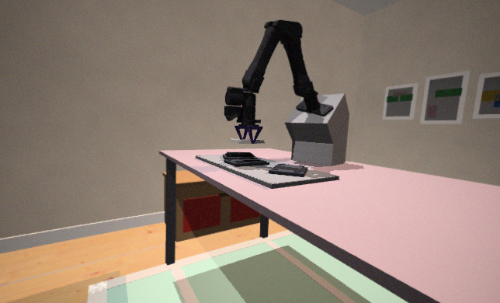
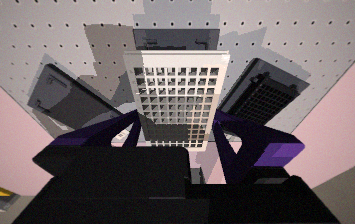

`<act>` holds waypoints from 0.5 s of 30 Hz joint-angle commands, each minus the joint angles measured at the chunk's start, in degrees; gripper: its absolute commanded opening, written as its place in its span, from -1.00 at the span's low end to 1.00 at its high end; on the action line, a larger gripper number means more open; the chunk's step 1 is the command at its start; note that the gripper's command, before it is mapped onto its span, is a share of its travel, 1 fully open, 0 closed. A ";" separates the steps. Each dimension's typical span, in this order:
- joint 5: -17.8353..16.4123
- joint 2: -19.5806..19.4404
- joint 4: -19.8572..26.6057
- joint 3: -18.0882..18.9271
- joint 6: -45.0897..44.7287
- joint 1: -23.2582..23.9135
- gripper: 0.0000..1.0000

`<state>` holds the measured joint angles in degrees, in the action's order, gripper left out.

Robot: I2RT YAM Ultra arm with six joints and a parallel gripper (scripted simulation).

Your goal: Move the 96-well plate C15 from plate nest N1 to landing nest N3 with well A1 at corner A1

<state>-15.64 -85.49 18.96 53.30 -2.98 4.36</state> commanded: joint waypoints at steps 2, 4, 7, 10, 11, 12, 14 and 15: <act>0.03 1.98 -0.58 -1.34 0.11 0.07 -1.00; 0.03 1.96 -0.18 -0.65 0.10 0.07 -1.00; 0.02 1.94 -0.28 0.09 0.10 0.07 -1.00; 0.03 1.94 -0.12 0.37 0.11 0.06 -1.00; 0.03 1.94 -0.09 0.44 0.11 0.05 -1.00; 0.03 1.94 -0.05 0.54 0.12 0.05 -1.00; 0.04 1.95 0.01 0.72 0.12 0.04 -1.00; 0.04 1.95 0.04 0.81 0.12 0.03 -1.00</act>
<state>-15.64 -85.49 18.90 53.06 -2.98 4.36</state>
